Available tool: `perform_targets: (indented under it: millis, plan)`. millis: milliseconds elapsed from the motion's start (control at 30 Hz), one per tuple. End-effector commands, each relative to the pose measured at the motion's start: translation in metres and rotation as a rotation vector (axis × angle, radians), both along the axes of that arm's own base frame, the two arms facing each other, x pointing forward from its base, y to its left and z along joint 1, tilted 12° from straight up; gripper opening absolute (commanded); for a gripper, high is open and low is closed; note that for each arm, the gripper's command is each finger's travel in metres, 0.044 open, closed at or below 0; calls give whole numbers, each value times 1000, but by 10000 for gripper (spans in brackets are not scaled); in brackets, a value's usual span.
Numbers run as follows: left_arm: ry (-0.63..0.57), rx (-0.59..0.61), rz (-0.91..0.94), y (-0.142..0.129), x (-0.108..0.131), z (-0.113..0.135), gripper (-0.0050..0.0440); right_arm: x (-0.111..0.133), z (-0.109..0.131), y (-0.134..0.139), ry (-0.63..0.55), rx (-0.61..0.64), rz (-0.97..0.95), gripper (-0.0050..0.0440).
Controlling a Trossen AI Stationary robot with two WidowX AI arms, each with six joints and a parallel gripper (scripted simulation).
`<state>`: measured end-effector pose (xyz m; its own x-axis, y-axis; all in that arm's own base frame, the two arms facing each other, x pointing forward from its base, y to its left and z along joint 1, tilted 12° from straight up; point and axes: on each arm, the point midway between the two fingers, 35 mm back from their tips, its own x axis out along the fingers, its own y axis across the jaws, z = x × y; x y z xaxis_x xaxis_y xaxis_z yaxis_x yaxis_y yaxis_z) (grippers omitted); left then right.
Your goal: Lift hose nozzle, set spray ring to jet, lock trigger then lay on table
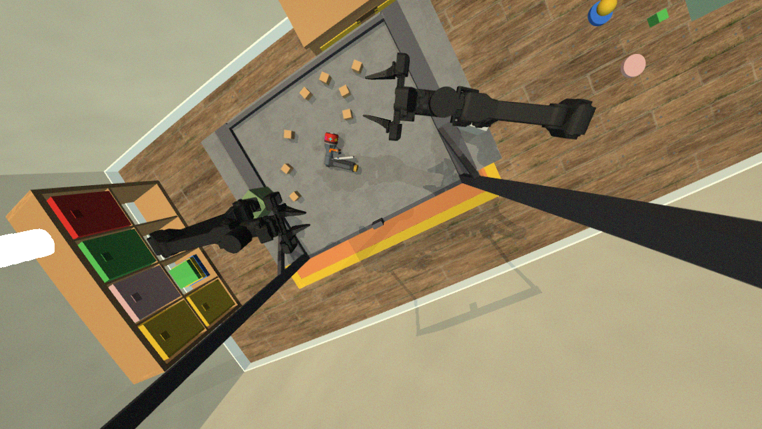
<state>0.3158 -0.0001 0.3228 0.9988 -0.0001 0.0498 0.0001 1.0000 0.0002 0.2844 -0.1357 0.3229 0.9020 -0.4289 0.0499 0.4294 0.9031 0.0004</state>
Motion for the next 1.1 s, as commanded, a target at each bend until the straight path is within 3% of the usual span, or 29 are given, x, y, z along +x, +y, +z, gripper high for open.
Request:
perform_targets:
  millis: [0,367,667,833,867,1067]
  plan:
    - [-23,-1,-4,0,-2,10,182,-11,7,-21,-15,-8,-72,407]
    - [-23,-1,-4,0,-2,10,182,-55,7,-82,-15,-10,-312,407]
    - [-23,-1,-4,0,-2,10,182,-87,7,-110,-14,-11,-444,407]
    - [-23,-1,-4,0,-2,10,182,-87,7,-110,-14,-11,-443,407]
    - [-23,-1,-4,0,-2,10,364,-88,7,-111,-14,-11,-449,407]
    - [-23,-1,-4,0,-2,10,364,-88,7,-111,-14,-11,-449,407]
